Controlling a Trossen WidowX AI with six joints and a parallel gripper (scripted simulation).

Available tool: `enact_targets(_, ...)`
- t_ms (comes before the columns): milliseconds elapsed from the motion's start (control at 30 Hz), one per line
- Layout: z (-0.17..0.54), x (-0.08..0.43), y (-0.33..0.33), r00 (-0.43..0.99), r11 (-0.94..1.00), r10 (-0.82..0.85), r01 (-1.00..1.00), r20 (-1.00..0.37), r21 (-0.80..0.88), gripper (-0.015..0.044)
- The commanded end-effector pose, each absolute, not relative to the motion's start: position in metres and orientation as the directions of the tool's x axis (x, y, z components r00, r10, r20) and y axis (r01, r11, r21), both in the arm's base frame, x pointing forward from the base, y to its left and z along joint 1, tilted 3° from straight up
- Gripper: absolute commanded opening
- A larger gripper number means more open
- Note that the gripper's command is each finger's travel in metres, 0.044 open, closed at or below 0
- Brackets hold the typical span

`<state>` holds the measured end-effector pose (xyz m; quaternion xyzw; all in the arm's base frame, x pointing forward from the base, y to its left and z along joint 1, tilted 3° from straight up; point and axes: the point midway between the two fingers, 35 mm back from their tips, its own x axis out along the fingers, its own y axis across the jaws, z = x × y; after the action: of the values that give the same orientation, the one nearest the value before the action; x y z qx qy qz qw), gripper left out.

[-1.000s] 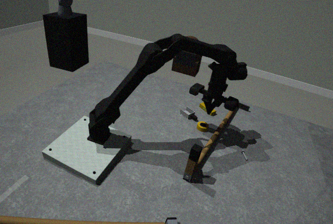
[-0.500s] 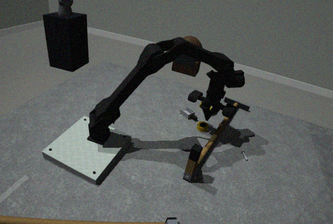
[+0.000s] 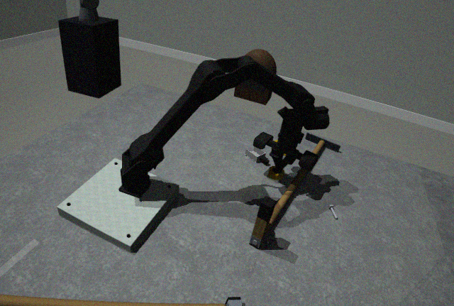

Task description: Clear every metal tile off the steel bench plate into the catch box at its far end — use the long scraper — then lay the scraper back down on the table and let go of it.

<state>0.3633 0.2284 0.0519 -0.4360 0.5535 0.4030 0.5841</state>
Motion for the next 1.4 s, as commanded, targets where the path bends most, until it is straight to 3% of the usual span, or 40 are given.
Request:
enact_targets(0, 0.04, 0.361, 0.225, 0.054, 0.288, -0.023, -0.956, -0.998, -0.058, 0.0)
enact_targets(1367, 0.027, 0.388, 0.22, 0.06, 0.285, -0.021, -0.956, -0.998, -0.063, 0.0)
